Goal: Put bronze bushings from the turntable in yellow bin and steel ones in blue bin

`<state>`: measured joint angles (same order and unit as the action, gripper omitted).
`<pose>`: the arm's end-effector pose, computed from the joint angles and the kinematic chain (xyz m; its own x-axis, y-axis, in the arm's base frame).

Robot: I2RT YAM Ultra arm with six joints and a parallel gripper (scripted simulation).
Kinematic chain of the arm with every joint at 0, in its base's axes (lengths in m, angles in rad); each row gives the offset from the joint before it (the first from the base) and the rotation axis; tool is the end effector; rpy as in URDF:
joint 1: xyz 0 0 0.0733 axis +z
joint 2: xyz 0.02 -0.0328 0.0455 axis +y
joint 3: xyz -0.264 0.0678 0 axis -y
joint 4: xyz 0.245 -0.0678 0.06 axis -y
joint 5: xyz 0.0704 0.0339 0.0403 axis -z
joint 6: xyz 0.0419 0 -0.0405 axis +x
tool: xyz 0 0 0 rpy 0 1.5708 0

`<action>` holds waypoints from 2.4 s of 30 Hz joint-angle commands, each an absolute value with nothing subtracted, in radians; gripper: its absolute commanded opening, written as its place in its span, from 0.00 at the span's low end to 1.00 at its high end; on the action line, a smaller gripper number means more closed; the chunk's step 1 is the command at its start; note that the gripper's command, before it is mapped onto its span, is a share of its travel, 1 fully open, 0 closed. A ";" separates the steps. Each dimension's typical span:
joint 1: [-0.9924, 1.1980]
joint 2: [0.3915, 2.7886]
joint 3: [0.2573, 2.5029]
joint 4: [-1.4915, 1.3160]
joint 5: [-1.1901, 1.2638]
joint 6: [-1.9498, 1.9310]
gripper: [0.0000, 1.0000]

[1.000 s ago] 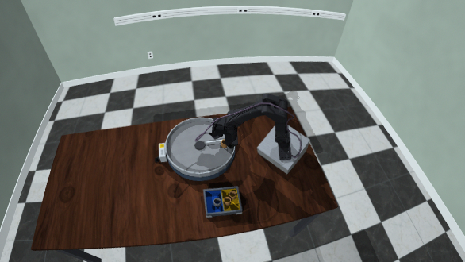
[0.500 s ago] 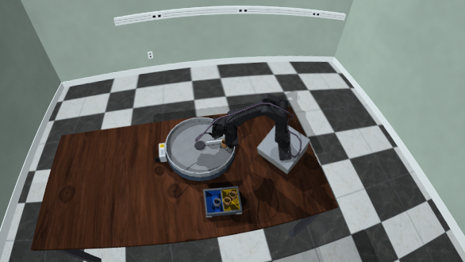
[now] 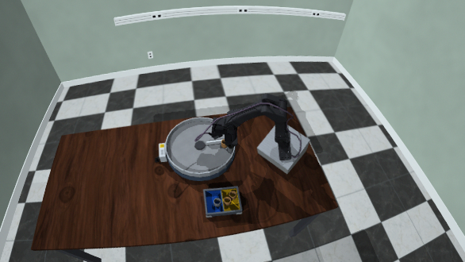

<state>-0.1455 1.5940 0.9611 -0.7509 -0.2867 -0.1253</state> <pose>0.2784 -0.0277 0.1775 -0.9754 0.0218 -0.2192 -0.0351 0.9670 0.2524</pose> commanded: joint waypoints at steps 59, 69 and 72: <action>-0.130 1.618 0.933 -0.654 -0.281 -0.098 0.14; -0.130 1.618 0.933 -0.654 -0.281 -0.098 0.14; -0.130 1.618 0.933 -0.654 -0.281 -0.098 0.14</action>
